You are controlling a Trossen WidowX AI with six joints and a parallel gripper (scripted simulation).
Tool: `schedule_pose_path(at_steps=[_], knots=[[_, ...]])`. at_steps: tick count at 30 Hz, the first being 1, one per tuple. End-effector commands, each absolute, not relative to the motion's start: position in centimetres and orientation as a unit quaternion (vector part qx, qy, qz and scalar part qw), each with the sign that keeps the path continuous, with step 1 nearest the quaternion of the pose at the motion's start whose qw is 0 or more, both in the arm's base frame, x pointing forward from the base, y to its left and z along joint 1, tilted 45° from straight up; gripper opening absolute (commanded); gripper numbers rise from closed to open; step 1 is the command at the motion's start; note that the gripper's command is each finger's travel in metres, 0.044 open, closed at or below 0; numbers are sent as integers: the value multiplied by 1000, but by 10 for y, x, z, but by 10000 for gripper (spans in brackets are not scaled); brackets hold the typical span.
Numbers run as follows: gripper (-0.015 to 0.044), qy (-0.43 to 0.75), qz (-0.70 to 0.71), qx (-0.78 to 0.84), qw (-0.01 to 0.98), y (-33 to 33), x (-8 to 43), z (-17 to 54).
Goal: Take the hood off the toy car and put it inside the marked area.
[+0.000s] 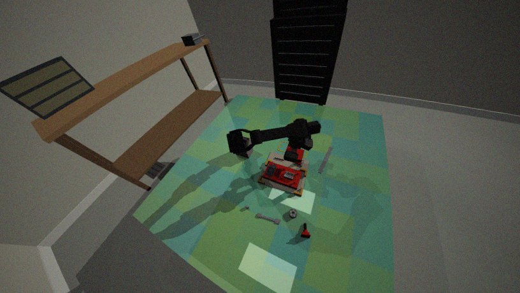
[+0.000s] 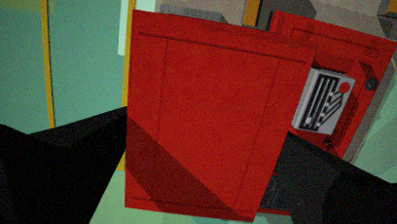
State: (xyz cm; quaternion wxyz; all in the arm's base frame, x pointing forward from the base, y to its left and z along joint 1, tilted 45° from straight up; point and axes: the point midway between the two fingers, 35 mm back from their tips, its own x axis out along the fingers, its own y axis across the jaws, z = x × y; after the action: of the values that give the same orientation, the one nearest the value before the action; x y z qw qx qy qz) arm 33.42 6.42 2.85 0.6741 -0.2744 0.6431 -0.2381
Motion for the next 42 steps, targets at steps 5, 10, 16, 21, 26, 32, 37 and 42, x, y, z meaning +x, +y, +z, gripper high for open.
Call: schedule_pose_path(at_steps=[5, 10, 16, 21, 26, 32, 37, 42], knots=[[0, 643, -238, -269, 677, 99, 325, -1], [0, 642, -243, -268, 676, 121, 315, -22], [0, 640, -252, -269, 675, 144, 301, -46], [0, 639, -253, -269, 675, 146, 299, -49], [0, 639, -253, -269, 675, 143, 299, -51], [0, 639, -253, -269, 675, 140, 300, -55], [0, 639, -253, -269, 675, 137, 301, -59], [0, 639, -253, -269, 675, 134, 301, -62]])
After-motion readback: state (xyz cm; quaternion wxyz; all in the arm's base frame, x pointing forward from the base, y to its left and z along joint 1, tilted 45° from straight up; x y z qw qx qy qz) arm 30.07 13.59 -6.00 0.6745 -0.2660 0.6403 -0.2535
